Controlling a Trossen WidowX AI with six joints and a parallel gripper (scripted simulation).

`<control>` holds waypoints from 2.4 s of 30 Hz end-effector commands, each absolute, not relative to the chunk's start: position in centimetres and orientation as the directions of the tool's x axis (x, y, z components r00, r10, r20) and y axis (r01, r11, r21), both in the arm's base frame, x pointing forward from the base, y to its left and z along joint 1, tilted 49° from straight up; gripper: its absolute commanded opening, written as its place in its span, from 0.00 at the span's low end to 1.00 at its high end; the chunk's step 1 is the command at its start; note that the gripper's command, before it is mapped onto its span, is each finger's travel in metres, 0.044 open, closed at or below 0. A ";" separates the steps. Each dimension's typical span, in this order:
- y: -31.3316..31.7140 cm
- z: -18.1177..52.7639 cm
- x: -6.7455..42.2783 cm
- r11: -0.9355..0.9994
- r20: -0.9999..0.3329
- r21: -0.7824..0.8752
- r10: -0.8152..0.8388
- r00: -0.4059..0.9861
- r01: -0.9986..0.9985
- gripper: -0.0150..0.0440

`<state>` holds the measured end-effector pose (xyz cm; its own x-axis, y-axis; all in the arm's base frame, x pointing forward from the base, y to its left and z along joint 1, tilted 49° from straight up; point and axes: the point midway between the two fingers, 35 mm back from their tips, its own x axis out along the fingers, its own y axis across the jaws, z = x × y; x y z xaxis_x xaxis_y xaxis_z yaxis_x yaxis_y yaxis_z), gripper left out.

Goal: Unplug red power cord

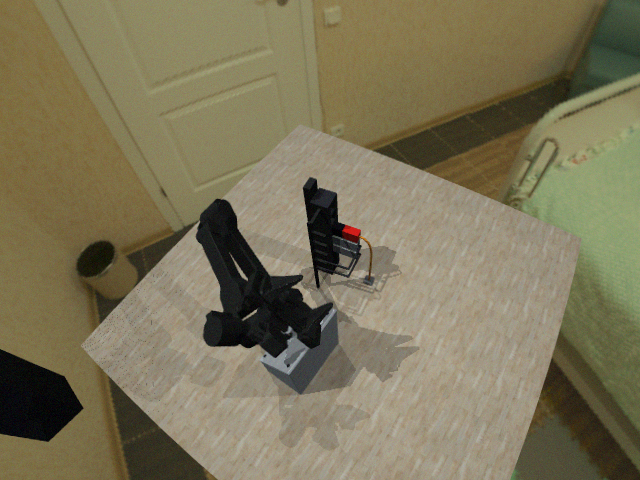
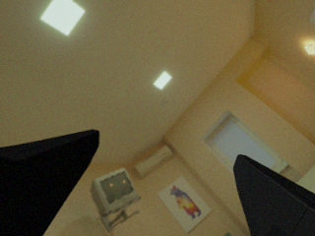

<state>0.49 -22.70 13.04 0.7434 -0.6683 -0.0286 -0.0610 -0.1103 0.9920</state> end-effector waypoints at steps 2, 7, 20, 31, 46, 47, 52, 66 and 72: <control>-22.8 12.9 1.1 -0.111 -0.035 0.993 -0.648 0.761 -0.048 0.84; -24.3 12.3 4.1 -0.210 -0.102 0.978 -0.532 0.840 -0.014 0.62; -25.0 9.2 15.5 -0.429 -0.403 0.834 -0.043 0.914 0.347 0.53; -17.6 6.9 25.0 -0.306 -0.620 0.554 0.469 0.629 0.774 0.53; -4.3 5.8 29.3 0.247 -0.659 0.146 0.747 -0.092 0.958 0.53; -4.1 5.8 29.3 0.257 -0.658 0.140 0.746 -0.105 0.956 0.53; -4.1 5.8 29.3 0.258 -0.658 0.139 0.746 -0.105 0.956 0.53; -3.5 6.6 29.1 0.258 -0.658 0.139 0.746 -0.105 0.956 0.53; -2.9 7.3 28.9 0.258 -0.657 0.139 0.746 -0.106 0.956 0.53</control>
<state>29.11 -3.34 6.81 -0.1049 0.7427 -0.6614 0.9540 0.2629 0.1438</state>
